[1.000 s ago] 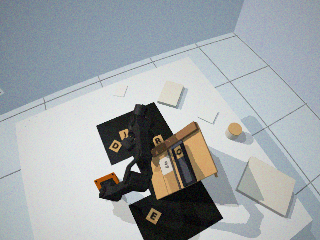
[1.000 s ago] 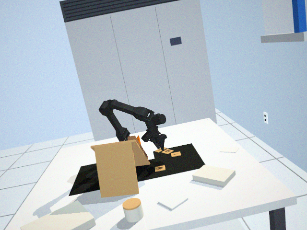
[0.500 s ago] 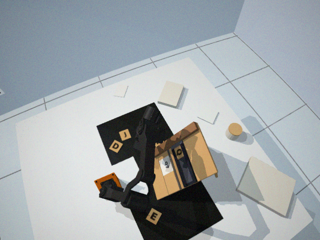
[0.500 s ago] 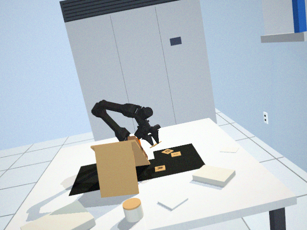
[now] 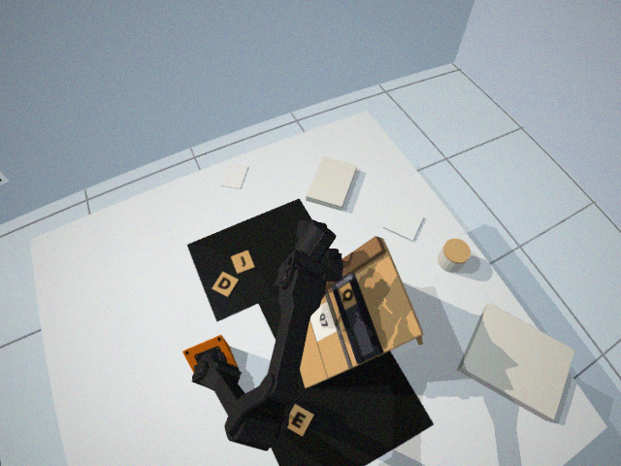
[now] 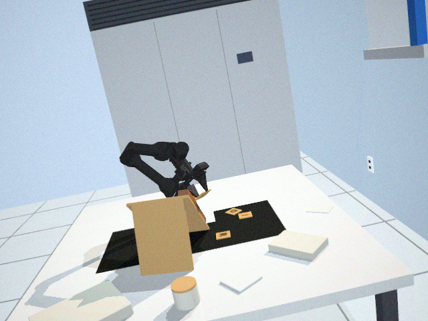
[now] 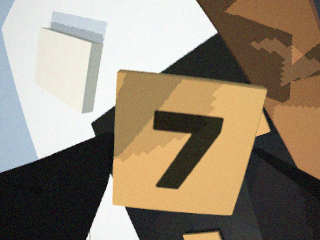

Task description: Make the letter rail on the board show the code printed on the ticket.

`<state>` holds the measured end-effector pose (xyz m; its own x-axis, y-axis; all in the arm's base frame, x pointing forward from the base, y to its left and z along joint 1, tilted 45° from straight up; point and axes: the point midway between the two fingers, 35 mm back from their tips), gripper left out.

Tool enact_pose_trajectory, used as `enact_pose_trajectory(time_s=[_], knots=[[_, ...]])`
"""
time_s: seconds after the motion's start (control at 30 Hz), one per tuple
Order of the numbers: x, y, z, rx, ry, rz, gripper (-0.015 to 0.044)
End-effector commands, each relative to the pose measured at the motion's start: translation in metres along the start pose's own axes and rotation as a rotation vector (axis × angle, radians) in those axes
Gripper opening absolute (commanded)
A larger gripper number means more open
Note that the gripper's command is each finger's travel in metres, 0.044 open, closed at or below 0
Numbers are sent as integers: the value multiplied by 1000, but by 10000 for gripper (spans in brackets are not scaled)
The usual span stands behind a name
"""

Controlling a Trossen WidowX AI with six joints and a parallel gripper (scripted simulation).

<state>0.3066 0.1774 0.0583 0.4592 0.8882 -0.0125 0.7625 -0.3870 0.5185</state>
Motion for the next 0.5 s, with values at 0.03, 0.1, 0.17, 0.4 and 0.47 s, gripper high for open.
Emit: enact_pose_trajectory(time_s=[0.03,0.1,0.17,0.4,0.47], knots=[[-1,14,-16,-27,50,-78,0],[1,6,-25,-6,78,-130,0],[-1,10,-30,-13,90,-164,0],[-17,41,-43,-80,99,-254,0],[-24,52,-47,-107,98,-279,0]])
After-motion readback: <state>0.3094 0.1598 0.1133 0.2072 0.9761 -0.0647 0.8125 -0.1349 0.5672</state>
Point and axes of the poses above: the point midway between the two fingers, 35 mm back from their tips, its own z axis out along the fingers, its own x axis across the jaws, y = z × x, and after that the axes turned 1 degree about z, right-handed
